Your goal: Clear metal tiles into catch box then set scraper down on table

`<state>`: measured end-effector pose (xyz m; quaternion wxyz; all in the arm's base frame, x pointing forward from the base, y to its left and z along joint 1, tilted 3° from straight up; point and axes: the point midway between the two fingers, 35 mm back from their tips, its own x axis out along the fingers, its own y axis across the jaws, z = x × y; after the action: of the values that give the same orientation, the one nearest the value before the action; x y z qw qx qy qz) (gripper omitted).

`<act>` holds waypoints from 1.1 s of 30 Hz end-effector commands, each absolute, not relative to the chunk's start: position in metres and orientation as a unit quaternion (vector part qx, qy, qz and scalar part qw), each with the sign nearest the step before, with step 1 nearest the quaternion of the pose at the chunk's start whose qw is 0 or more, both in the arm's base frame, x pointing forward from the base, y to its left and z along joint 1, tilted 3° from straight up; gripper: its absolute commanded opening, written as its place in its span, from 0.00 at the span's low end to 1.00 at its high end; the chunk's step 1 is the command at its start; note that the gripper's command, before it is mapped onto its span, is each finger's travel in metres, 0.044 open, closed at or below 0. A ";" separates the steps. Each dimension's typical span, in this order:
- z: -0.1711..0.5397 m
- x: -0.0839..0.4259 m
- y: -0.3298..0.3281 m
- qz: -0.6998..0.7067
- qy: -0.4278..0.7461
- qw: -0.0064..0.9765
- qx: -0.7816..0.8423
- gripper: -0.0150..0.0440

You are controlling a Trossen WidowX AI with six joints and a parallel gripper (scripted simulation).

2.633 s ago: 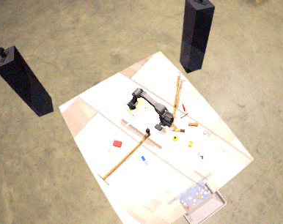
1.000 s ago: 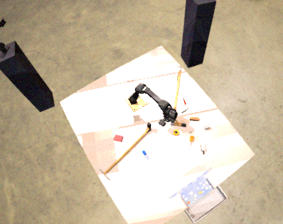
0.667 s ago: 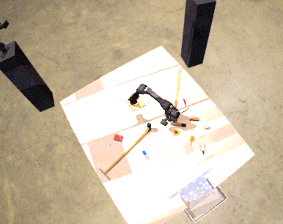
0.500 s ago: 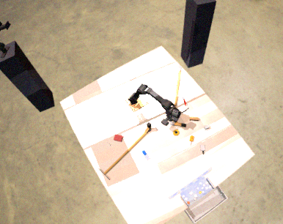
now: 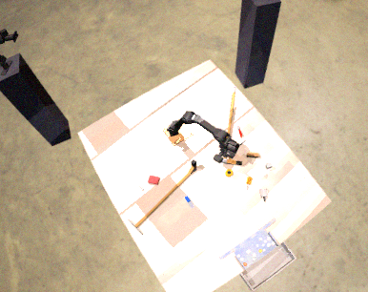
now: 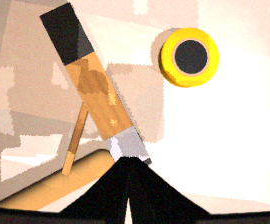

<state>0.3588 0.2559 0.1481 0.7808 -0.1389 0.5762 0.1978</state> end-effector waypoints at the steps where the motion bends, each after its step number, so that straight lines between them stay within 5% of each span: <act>1: 0.144 0.360 0.263 0.194 0.580 0.778 -0.140 0.25; 33: 0.145 0.357 0.316 0.195 0.580 0.779 -0.138 0.25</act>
<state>0.3570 0.3099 0.1495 0.7809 -0.1366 0.5759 0.1996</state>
